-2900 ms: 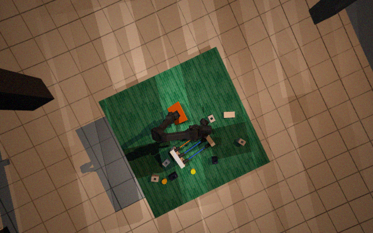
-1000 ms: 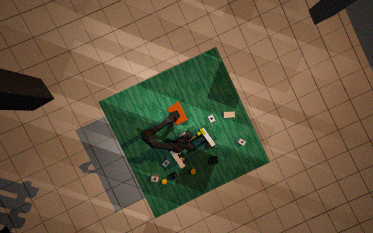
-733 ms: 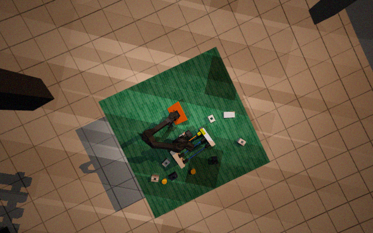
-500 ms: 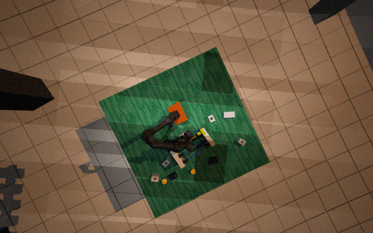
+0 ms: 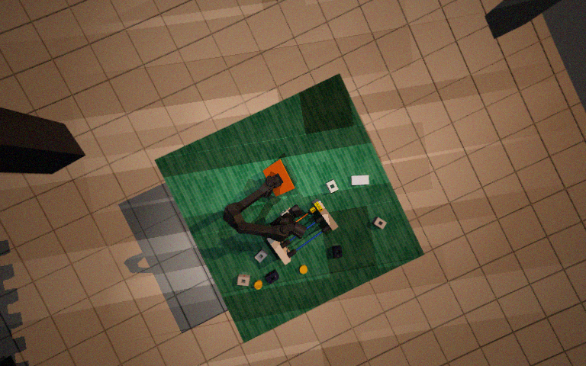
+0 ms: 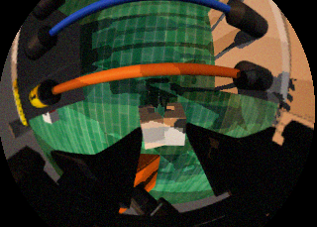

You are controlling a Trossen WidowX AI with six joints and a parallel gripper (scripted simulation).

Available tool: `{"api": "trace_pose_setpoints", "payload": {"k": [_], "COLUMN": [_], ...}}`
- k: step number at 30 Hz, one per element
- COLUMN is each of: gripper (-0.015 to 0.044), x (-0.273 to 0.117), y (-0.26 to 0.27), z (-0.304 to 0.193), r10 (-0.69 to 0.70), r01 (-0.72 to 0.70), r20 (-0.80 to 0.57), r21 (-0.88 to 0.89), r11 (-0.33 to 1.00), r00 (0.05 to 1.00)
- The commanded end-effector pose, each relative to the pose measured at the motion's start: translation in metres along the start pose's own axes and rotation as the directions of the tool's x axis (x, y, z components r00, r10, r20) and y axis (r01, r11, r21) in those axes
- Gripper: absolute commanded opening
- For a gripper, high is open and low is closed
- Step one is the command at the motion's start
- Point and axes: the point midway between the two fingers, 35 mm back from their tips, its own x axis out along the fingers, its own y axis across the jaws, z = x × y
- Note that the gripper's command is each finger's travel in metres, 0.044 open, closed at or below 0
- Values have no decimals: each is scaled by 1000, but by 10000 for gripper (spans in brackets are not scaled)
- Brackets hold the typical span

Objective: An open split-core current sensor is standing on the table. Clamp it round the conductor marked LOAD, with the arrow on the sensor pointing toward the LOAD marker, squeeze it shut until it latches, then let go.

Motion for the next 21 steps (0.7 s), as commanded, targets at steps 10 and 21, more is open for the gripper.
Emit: {"api": "trace_pose_setpoints", "payload": {"k": [10,21], "gripper": [0,0], "x": [-67,-75], "y": [0,0], "z": [-1,-2], "r10": [0,-2], "r01": [0,-4], "r20": [3,33], "r21": [2,184], "r11": [1000,983], "r00": [1000,999]}}
